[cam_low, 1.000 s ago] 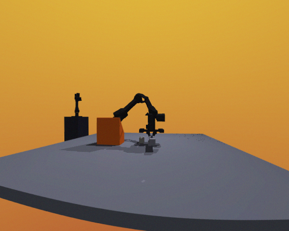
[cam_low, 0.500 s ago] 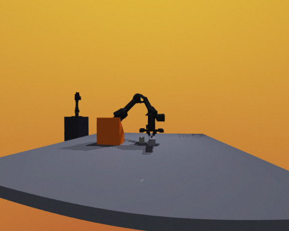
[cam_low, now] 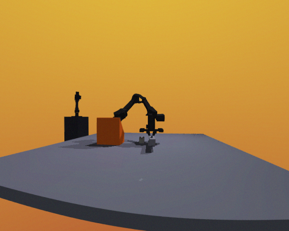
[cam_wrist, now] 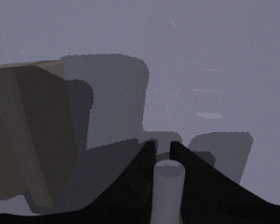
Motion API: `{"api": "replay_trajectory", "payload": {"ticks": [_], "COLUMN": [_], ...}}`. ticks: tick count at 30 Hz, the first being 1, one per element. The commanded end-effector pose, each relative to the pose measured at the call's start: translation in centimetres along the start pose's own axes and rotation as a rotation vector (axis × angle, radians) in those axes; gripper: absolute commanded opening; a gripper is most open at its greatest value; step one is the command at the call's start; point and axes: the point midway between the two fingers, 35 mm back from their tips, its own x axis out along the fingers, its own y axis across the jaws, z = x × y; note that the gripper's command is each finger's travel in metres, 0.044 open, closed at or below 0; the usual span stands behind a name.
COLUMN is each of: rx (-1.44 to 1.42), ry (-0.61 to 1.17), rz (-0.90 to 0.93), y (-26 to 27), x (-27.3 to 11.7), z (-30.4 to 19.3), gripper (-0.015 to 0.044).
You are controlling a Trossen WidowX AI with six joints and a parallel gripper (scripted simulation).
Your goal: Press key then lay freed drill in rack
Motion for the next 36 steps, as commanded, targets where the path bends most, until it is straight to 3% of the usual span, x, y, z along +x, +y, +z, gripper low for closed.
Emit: {"api": "replay_trajectory", "payload": {"ticks": [1, 14, 34, 36], "rx": [-0.003, -0.003, -0.003, 0.000], "ry": [0.000, -0.002, -0.002, -0.002], "rz": [0.000, -0.002, -0.002, -0.005], "y": [0.0, 0.0, 0.0, 0.0], "x": [0.0, 0.1, 0.5, 0.3], "z": [-0.1, -0.5, -1.7, -1.5], "gripper": [0.0105, 0.0440, 0.0440, 0.0387]}}
